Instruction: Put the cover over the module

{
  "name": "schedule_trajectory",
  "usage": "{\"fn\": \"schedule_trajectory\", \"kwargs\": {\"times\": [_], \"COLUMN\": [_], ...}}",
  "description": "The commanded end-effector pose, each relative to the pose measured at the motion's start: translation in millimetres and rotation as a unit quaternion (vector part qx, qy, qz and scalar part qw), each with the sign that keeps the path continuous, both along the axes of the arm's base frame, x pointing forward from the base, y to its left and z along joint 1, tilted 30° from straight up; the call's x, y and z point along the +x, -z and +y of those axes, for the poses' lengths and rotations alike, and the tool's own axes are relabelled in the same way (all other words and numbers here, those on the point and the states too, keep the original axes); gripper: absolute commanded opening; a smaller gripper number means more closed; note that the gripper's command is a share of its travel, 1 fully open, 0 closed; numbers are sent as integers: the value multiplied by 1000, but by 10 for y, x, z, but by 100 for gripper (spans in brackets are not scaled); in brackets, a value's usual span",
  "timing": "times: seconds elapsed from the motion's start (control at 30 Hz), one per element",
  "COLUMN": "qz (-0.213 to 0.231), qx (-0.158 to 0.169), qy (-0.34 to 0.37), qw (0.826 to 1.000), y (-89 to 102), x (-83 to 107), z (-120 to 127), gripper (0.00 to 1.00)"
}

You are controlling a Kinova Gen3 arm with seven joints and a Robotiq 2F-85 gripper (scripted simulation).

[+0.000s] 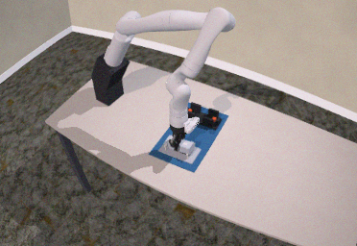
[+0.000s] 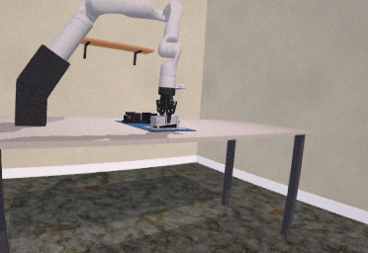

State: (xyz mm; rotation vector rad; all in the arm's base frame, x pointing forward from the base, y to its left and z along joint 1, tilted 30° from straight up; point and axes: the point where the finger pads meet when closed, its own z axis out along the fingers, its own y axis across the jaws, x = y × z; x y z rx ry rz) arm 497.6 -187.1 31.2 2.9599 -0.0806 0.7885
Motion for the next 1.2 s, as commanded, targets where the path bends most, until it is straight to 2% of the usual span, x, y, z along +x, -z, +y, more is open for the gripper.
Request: {"fn": "schedule_trajectory", "kwargs": {"times": [0.0, 0.27, 1.17], "qz": [-1, -1, 1], "qx": [0, 0, 0], "qy": [0, -2, 0], "qw": [1000, 1000, 1000], "y": [7, 65, 56], "x": [8, 30, 20], "z": [-3, -8, -8], "gripper": [0, 0, 0]}}
